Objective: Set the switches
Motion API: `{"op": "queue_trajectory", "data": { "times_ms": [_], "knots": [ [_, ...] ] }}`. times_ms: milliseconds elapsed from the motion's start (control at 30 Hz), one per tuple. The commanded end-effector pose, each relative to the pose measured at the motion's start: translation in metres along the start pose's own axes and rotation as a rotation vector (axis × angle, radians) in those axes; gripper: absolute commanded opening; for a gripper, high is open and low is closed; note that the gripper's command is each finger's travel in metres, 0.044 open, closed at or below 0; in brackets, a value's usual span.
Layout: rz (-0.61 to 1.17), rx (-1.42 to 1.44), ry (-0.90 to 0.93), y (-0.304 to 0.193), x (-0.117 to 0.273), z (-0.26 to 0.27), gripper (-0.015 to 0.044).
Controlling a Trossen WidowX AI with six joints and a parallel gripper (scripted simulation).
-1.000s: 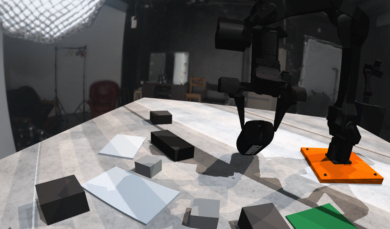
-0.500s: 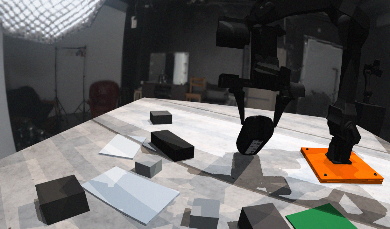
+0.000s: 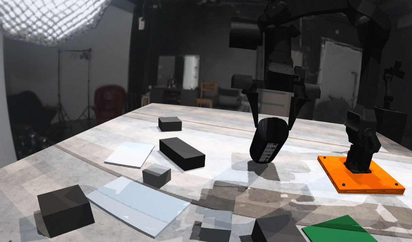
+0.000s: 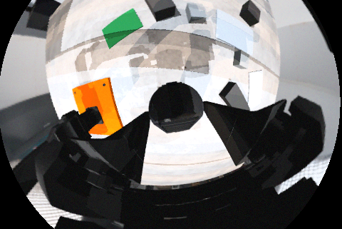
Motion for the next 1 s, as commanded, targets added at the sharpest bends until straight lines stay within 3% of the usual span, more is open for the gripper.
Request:
{"op": "queue_trajectory", "data": {
  "times_ms": [0, 967],
  "knots": [
    [-0.004, 0.003, -0.004, -0.004, 0.003, -0.001, 0.0336],
    [-0.06, 0.003, 0.005, -0.03, 0.014, -0.005, 0.0336]
  ]
}}
Point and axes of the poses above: the point midway between the two fingers, 35 mm back from their tips, its own x axis back along the fingers, its own z axis across the jaws, y = z × x, the point moved 7 cm from there along x, back along the fingers, and after that the axes turned 9 degrees about -x, right-handed, at the moved point
